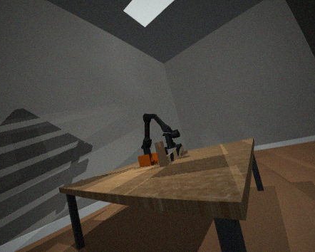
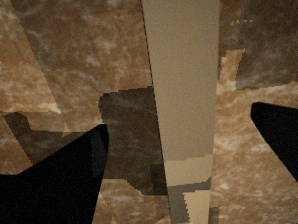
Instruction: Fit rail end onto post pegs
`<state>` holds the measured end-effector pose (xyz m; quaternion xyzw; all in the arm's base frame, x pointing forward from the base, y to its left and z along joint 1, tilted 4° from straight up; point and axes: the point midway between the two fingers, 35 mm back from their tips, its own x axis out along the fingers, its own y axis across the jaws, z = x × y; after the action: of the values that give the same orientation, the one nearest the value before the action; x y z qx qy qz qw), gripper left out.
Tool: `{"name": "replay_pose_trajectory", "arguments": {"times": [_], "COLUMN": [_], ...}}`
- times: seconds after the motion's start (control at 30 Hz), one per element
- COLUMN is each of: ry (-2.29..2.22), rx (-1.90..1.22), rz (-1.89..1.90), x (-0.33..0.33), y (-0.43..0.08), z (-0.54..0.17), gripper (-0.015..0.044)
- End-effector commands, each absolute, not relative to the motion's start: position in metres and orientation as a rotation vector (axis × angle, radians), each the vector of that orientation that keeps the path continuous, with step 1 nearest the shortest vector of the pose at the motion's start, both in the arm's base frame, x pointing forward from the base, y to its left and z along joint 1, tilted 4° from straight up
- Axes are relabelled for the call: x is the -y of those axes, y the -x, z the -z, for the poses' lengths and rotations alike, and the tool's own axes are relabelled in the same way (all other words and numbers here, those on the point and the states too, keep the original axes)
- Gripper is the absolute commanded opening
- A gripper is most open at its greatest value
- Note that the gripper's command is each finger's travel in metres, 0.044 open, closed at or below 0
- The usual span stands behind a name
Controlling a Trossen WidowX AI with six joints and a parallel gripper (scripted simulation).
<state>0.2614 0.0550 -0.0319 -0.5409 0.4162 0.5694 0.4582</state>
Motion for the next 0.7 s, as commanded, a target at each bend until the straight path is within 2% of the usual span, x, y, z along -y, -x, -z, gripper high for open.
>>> {"name": "replay_pose_trajectory", "arguments": {"times": [0.0, 0.43, 0.67], "ry": [1.328, 1.328, 1.328], "rx": [-1.041, -1.041, -1.041], "rz": [-1.405, -1.405, -1.405], "x": [-0.0539, -0.0539, -0.0539], "y": [-0.2578, -0.2578, -0.2578], "z": [0.0371, 0.0371, 0.0371], "gripper": [0.0414, 0.0072, 0.0026]}}
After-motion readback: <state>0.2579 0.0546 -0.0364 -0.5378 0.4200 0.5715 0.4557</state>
